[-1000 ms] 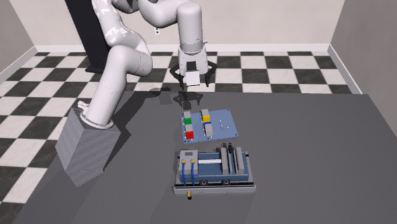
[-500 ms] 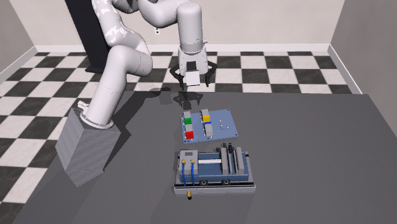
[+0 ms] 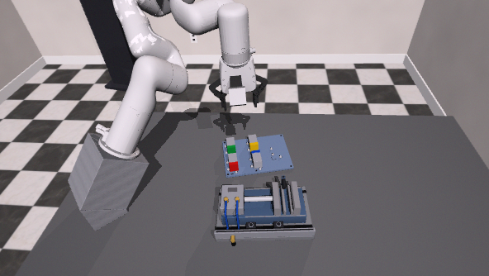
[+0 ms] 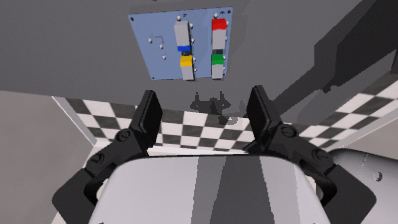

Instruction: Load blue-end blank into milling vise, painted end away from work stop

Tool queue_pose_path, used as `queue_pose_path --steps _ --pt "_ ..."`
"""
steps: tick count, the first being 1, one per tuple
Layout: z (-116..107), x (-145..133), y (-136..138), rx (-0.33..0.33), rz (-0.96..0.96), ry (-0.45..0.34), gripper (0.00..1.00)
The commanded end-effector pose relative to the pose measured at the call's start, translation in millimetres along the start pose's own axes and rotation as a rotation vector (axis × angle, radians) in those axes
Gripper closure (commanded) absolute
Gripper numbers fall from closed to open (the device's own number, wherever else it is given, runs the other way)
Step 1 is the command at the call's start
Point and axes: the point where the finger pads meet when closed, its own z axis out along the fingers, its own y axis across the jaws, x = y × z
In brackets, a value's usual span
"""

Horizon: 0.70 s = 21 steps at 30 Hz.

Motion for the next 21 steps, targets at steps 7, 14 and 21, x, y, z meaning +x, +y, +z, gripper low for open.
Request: queue_pose_path --steps 7,14,21 --pt "-1 -18 -3 0.001 -0.001 0.002 0.00" --pt "-1 -59 -9 0.001 -0.001 0.002 0.00" --pt "-1 -59 -9 0.001 -0.001 0.002 0.00"
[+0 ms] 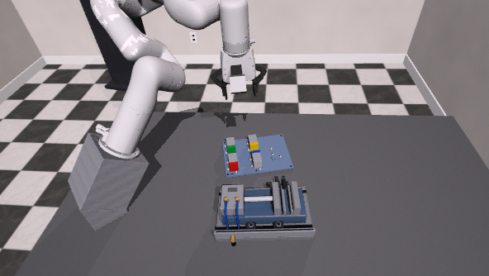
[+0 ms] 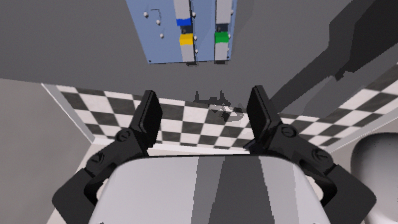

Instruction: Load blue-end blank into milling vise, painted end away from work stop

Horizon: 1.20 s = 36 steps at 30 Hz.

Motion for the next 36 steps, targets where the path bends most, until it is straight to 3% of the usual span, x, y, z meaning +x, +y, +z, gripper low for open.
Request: queue_pose_path --steps 1,10,36 --pt "-1 -5 -1 0.002 -0.001 0.002 0.00" --pt "0 -48 -7 -0.001 0.002 0.007 0.00" --pt "0 -38 -6 0.000 0.002 0.006 0.00"
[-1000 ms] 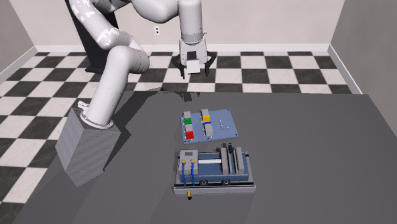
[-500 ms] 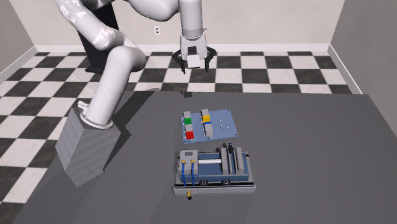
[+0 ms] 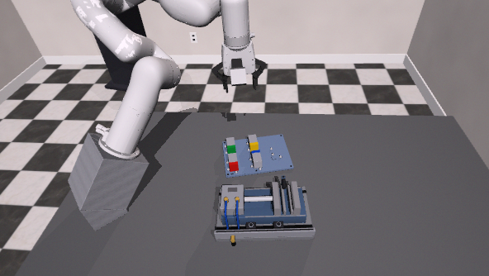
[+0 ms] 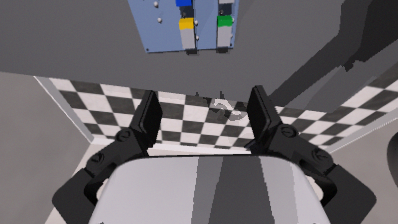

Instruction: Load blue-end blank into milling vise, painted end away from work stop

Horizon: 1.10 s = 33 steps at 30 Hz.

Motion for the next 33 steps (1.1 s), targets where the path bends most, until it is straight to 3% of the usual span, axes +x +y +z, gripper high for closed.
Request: queue_pose_path --steps 1,33 --pt "-0.9 1.3 -0.6 0.002 -0.001 0.001 0.00" --pt "-1.0 8.1 0.4 0.002 -0.024 0.001 0.00"
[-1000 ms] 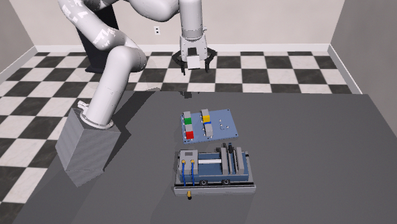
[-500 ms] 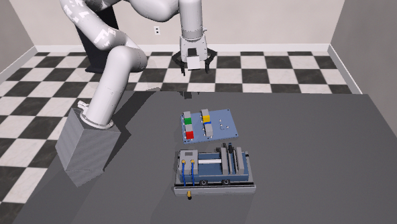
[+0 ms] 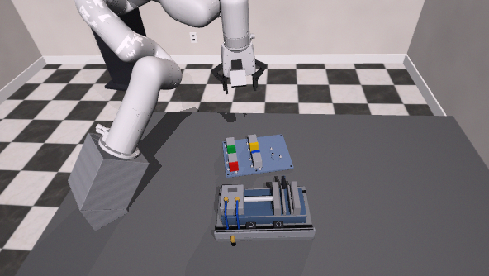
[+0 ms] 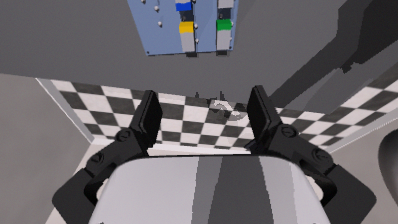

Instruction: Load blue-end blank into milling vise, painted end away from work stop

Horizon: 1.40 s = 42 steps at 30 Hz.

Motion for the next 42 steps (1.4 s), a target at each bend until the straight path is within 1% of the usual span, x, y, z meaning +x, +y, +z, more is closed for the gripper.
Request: queue_pose_path --steps 1,9,16,26,33,34,42 --pt "-0.9 0.5 -0.7 0.002 -0.047 0.001 0.00" --pt "-1.0 3.6 -0.2 0.002 -0.231 0.001 0.00" --pt "-1.0 3.6 -0.2 0.002 -0.231 0.001 0.00" --pt "-0.9 1.7 -0.5 0.002 -0.001 0.001 0.00" --pt "-0.9 1.7 -0.5 0.002 -0.001 0.001 0.00" --pt "-0.9 1.8 -0.5 0.003 -0.008 -0.001 0.36" --pt "-0.9 1.8 -0.5 0.003 -0.008 -0.001 0.36"
